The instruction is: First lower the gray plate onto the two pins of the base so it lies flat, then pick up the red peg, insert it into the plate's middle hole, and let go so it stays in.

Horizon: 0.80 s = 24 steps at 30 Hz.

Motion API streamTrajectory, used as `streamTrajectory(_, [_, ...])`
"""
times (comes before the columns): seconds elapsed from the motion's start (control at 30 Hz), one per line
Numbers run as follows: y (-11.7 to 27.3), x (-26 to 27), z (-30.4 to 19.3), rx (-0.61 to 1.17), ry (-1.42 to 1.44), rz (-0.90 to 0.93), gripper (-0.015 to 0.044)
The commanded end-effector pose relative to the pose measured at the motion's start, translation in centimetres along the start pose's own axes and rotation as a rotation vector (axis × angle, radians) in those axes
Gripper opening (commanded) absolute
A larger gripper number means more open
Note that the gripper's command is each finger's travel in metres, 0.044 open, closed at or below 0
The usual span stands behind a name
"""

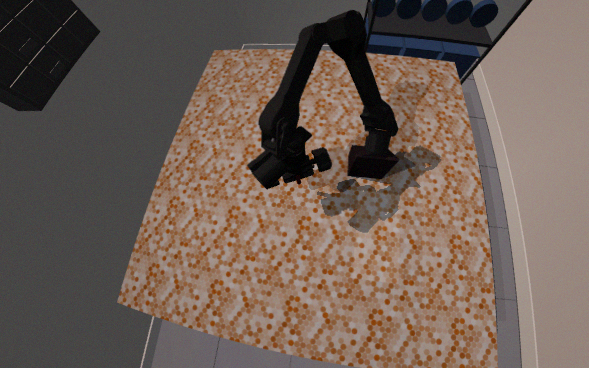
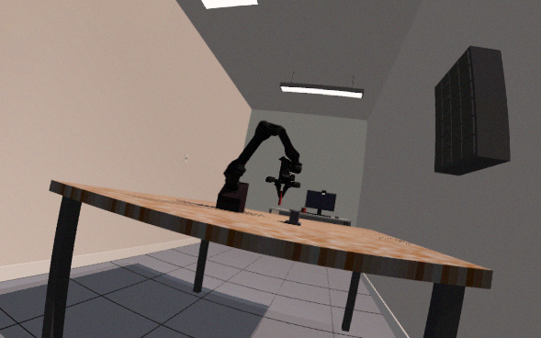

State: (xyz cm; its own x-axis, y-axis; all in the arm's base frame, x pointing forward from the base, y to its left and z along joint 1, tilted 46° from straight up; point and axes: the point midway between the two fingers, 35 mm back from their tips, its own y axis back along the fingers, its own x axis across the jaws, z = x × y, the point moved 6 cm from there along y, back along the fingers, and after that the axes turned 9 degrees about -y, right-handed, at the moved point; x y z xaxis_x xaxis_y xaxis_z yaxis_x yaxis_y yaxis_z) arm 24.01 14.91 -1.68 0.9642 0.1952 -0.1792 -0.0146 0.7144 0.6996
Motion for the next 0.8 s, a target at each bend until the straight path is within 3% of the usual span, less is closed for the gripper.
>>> streamTrajectory(0.0, [0.0, 0.4, 0.7, 0.001, 0.004, -0.001, 0.0000])
streamTrajectory(0.77, [0.3, 3.1, 5.8, 0.038, -0.010, 0.005, 0.0000])
